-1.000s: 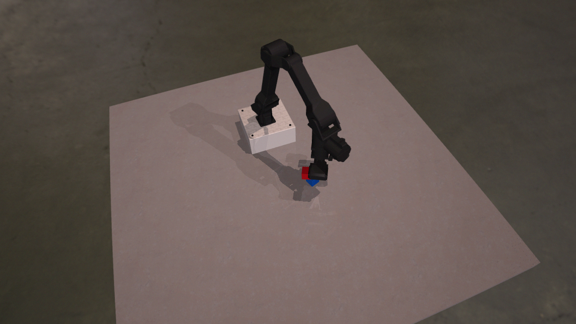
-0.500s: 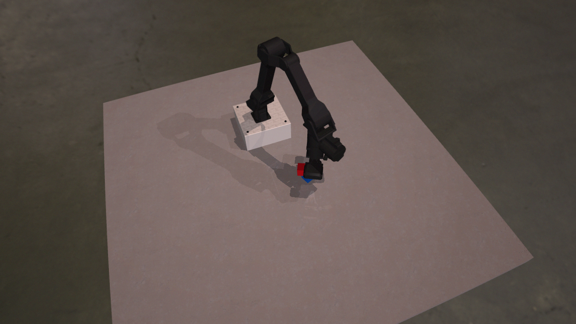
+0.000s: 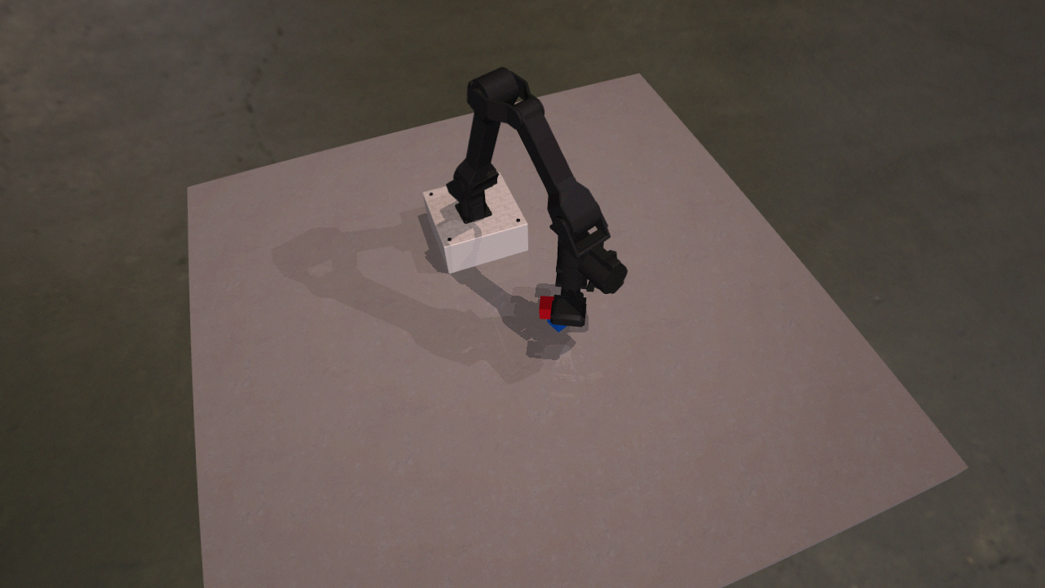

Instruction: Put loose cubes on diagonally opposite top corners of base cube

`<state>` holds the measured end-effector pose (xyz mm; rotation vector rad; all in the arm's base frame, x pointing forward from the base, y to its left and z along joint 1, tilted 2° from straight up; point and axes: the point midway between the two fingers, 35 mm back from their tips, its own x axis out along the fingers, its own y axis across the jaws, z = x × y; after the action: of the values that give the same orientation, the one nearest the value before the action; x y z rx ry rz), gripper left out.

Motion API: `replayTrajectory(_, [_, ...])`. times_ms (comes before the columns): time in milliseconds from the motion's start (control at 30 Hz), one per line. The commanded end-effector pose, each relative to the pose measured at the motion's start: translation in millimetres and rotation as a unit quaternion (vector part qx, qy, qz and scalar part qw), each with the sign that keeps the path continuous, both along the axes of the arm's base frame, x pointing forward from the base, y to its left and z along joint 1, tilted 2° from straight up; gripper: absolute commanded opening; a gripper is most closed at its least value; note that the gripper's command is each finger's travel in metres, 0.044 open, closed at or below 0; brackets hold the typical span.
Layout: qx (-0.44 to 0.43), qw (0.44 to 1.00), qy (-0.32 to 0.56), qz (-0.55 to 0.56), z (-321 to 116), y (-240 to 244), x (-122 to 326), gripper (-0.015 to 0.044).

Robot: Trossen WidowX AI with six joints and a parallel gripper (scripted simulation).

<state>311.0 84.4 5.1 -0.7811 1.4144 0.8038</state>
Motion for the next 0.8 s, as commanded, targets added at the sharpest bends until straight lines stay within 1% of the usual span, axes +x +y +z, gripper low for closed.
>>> replayTrajectory(0, [0.002, 1.0, 0.001, -0.001, 0, 1, 0, 0.0157])
replayTrajectory(67, [0.002, 1.0, 0.001, -0.001, 0, 1, 0, 0.0205])
replayTrajectory(767, [0.0, 1.0, 0.0, 0.0, 18, 0, 0, 0.0205])
